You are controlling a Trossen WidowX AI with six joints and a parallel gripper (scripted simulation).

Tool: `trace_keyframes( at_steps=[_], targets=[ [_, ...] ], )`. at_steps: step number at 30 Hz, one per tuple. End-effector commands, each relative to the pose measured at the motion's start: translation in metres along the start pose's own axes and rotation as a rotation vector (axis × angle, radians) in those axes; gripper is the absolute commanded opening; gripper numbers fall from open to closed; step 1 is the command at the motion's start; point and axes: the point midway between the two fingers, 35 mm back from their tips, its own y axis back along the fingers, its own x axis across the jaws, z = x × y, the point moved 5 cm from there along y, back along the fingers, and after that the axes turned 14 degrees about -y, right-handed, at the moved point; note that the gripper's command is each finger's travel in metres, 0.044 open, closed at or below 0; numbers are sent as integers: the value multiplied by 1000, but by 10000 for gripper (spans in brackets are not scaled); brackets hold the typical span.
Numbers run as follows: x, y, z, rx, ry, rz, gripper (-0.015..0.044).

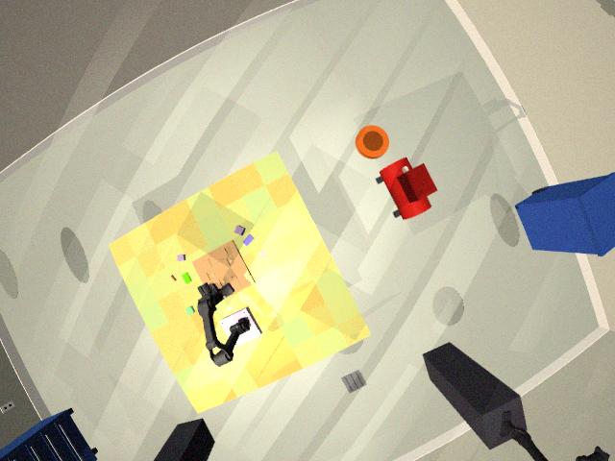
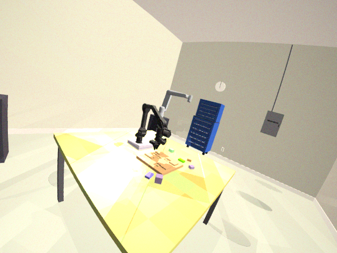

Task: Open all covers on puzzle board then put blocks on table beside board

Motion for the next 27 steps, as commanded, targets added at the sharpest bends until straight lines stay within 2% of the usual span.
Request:
trace_keyframes(
  at_steps=[1, 27],
  targets=[
    [-1, -12, -1, 6, 0, -2, 144],
    [-1, -21, -2, 6, -1, -2, 144]
  ],
)
